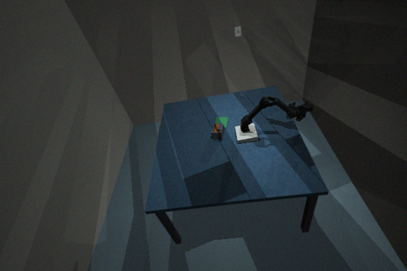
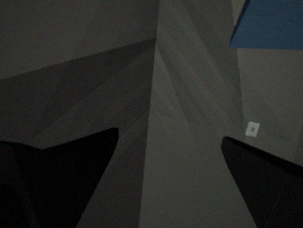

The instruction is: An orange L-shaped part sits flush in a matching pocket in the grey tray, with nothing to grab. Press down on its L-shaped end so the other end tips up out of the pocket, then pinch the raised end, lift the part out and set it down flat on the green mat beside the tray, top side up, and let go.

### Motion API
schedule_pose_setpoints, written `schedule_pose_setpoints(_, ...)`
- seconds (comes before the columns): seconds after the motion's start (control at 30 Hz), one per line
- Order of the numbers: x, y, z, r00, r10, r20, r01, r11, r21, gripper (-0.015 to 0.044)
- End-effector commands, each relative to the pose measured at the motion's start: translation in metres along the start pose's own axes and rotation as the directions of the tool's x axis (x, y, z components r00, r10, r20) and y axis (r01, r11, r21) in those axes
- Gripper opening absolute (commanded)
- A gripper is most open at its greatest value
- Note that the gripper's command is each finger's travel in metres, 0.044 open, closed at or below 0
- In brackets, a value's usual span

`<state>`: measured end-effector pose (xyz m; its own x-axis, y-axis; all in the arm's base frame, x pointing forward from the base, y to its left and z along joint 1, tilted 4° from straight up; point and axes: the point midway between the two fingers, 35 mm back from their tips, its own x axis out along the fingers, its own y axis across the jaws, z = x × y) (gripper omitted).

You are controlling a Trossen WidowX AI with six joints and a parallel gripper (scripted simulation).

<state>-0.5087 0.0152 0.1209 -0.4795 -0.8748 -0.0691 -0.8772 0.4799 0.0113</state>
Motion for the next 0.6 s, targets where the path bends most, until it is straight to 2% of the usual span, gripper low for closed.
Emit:
schedule_pose_setpoints(0.0,0.0,0.001,0.001,1.0,0.009,0.003,-0.009,1.0,-0.008,0.0374)
schedule_pose_setpoints(0.23,-0.051,0.025,-0.006,0.979,0.198,0.046,-0.196,0.98,-0.04,0.019)
schedule_pose_setpoints(0.3,-0.067,0.031,-0.006,0.967,0.248,0.062,-0.246,0.968,-0.042,0.018)
schedule_pose_setpoints(0.4,-0.114,0.04,-0.005,0.932,0.352,0.083,-0.347,0.935,-0.073,0.018)
schedule_pose_setpoints(0.53,-0.187,0.052,-0.003,0.839,0.526,0.139,-0.508,0.849,-0.147,0.018)
schedule_pose_setpoints(0.57,-0.194,0.053,0.001,0.814,0.557,0.167,-0.532,0.829,-0.171,0.018)
